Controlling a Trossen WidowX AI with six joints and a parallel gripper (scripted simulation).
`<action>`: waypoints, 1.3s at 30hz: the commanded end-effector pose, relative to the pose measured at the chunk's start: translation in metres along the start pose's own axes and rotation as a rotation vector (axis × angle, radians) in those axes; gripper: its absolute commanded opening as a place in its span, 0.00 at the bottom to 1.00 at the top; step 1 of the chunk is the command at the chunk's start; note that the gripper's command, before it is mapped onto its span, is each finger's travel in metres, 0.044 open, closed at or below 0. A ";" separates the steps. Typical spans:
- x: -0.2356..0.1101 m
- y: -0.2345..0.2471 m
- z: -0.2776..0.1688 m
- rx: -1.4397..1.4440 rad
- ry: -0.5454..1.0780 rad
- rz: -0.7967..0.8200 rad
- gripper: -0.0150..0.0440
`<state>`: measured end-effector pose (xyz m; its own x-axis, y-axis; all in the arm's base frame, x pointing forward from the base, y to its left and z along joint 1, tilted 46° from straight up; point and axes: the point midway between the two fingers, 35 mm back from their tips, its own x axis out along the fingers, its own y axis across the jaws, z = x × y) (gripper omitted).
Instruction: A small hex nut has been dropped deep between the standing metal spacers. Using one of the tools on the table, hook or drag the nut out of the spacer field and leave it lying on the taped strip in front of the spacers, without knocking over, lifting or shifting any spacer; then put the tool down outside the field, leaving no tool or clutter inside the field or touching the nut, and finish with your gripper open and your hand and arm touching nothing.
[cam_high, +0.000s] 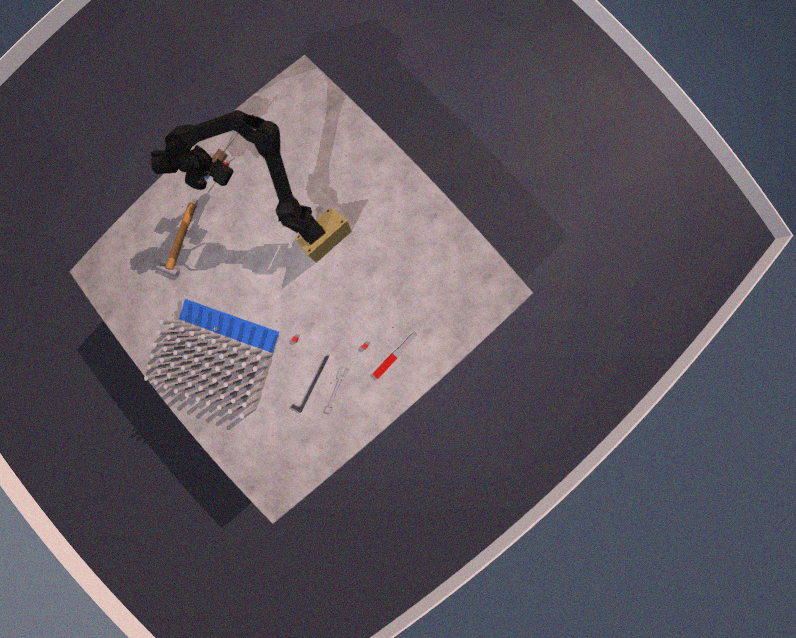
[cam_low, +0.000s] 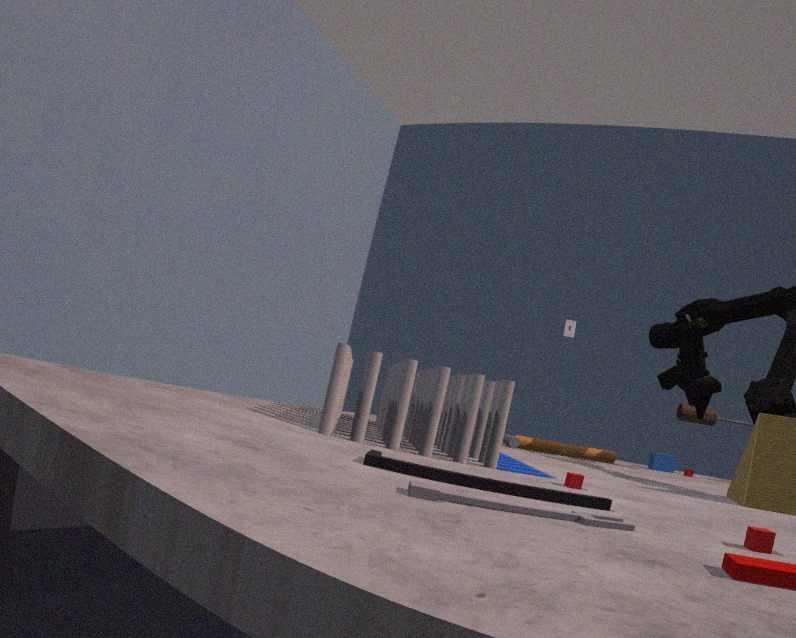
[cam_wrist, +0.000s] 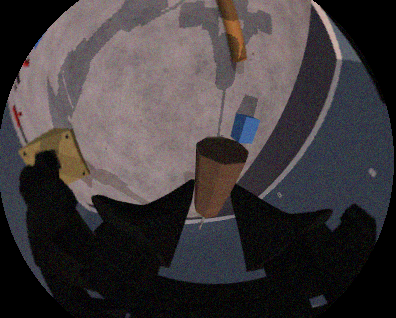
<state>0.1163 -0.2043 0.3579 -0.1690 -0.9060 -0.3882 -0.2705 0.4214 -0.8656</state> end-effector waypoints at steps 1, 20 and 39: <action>0.002 0.001 0.002 -0.005 -0.002 0.002 0.25; 0.013 0.004 0.009 -0.002 -0.003 0.010 0.25; 0.025 0.007 0.016 0.000 -0.004 0.016 0.25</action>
<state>0.1245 -0.2230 0.3381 -0.1720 -0.8994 -0.4018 -0.2634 0.4351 -0.8610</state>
